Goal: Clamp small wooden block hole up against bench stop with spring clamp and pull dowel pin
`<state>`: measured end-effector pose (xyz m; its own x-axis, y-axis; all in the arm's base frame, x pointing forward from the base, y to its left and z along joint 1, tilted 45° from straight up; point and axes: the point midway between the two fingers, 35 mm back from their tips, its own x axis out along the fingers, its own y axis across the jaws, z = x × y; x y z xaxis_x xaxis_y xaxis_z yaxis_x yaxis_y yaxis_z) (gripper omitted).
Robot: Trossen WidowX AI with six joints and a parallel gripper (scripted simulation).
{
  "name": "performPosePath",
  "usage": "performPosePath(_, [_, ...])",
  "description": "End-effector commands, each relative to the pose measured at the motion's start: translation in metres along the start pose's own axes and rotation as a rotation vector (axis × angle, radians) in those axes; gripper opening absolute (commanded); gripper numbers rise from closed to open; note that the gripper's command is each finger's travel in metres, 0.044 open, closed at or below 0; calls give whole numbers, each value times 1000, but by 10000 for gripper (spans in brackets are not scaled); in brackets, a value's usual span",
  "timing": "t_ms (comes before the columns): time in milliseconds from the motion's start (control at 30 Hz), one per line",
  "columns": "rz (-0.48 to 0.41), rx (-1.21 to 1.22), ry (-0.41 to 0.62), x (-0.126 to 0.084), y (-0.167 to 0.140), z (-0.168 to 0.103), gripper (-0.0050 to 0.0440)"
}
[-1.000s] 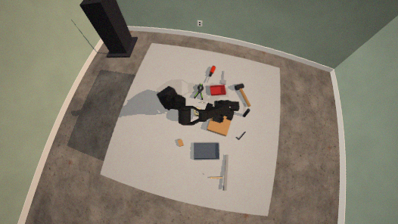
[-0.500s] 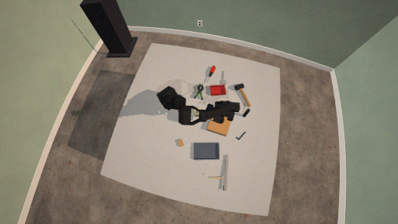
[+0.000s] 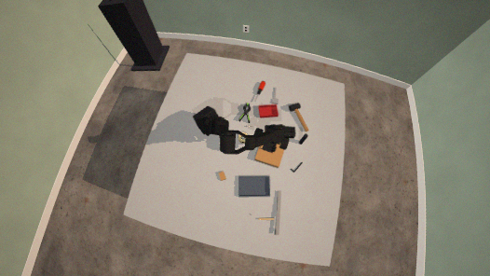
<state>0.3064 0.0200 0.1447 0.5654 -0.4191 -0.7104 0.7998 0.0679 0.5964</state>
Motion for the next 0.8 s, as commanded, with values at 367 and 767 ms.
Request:
performPosePath(367, [-4,1,3,18,2,-2,0])
performPosePath(767, [-5,1,3,35,2,-2,0])
